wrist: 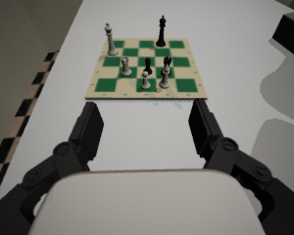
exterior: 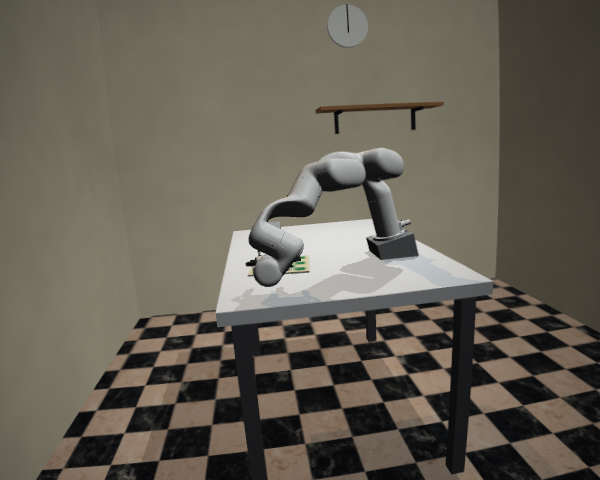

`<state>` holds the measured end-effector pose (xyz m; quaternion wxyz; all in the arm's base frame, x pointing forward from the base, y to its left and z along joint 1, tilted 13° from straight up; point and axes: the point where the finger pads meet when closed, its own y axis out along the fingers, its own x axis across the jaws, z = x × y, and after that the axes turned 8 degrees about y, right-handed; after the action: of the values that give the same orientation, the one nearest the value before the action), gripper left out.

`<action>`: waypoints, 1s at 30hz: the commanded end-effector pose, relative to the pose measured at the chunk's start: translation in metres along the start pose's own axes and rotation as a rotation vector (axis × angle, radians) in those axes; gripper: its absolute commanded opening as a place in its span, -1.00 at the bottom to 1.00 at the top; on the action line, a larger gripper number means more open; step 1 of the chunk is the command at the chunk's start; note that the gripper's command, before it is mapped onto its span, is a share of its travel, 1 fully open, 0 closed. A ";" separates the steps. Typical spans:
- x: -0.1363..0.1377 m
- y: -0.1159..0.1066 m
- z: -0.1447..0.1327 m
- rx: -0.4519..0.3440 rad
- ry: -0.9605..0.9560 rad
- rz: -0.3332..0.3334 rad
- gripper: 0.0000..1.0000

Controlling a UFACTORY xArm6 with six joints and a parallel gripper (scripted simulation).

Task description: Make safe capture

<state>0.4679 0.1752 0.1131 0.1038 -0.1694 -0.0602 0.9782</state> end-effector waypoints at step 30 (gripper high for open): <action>-0.001 -0.002 0.006 -0.003 0.003 0.000 1.00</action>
<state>0.4675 0.1752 0.1139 0.1038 -0.1690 -0.0598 0.9783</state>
